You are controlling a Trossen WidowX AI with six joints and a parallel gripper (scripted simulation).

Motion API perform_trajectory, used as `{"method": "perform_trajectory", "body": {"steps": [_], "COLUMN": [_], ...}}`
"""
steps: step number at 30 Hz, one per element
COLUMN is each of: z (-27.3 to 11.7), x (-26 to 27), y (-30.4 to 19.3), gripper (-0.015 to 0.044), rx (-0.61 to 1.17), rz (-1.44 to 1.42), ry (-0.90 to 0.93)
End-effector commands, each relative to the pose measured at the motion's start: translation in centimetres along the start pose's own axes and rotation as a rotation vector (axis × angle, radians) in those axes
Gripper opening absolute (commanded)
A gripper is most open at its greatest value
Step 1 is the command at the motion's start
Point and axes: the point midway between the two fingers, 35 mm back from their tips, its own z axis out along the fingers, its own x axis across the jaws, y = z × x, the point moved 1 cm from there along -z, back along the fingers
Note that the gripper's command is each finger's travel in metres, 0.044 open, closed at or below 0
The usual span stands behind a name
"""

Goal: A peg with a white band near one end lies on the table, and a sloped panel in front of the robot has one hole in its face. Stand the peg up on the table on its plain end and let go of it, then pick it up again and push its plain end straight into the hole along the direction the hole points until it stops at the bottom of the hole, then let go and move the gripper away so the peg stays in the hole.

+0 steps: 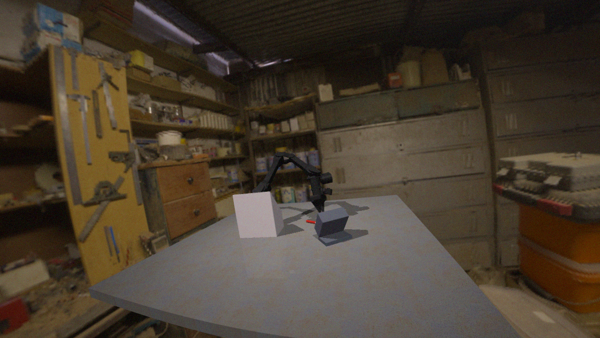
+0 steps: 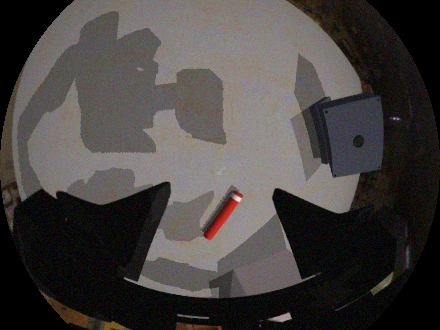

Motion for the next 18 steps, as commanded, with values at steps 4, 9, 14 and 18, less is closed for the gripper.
{"method": "perform_trajectory", "body": {"steps": [4, 9, 14, 18], "z": [-0.2, -0.8, -1.5, -1.8], "x": [-2.2, -3.5, -4.7, -5.0], "y": [-1.2, -1.9, -2.5, -2.7], "gripper": [0.0440, 0.0440, 0.0440, 0.0440], "rx": [0.091, 0.144, 0.194, 0.208], "rz": [0.189, 0.335, 0.484, 0.528], "ry": [0.057, 0.109, 0.167, 0.185]}}
